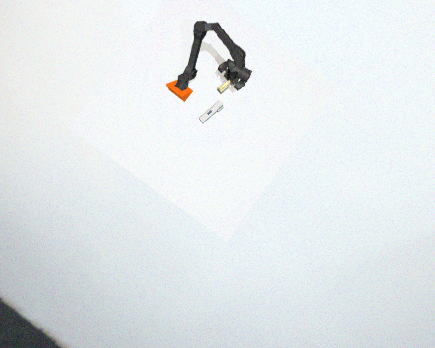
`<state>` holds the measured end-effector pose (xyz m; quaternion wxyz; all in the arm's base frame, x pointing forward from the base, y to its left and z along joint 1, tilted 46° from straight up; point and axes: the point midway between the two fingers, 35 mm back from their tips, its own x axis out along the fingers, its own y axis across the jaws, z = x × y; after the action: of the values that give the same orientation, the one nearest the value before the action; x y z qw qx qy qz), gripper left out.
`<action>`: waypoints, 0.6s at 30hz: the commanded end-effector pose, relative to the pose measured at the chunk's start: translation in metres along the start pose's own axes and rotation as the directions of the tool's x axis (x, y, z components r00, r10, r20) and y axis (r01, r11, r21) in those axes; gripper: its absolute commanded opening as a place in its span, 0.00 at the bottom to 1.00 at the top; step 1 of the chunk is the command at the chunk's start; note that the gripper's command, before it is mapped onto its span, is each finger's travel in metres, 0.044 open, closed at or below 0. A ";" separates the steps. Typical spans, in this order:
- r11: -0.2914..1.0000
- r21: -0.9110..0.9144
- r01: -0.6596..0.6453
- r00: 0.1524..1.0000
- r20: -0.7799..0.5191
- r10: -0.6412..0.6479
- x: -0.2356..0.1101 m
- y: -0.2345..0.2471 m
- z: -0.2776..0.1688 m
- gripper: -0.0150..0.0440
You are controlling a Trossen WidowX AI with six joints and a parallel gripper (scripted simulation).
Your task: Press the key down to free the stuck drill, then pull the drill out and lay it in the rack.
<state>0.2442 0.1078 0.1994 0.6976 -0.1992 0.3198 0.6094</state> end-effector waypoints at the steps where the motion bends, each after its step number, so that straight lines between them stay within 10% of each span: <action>1: 1.000 0.009 -0.003 1.000 -0.001 0.003 0.001 0.009 0.000 0.25; 18: 1.000 0.009 -0.003 1.000 0.001 0.003 0.023 0.011 0.000 0.25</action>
<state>0.2361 0.1229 0.1907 0.6978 -0.1974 0.3184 0.6105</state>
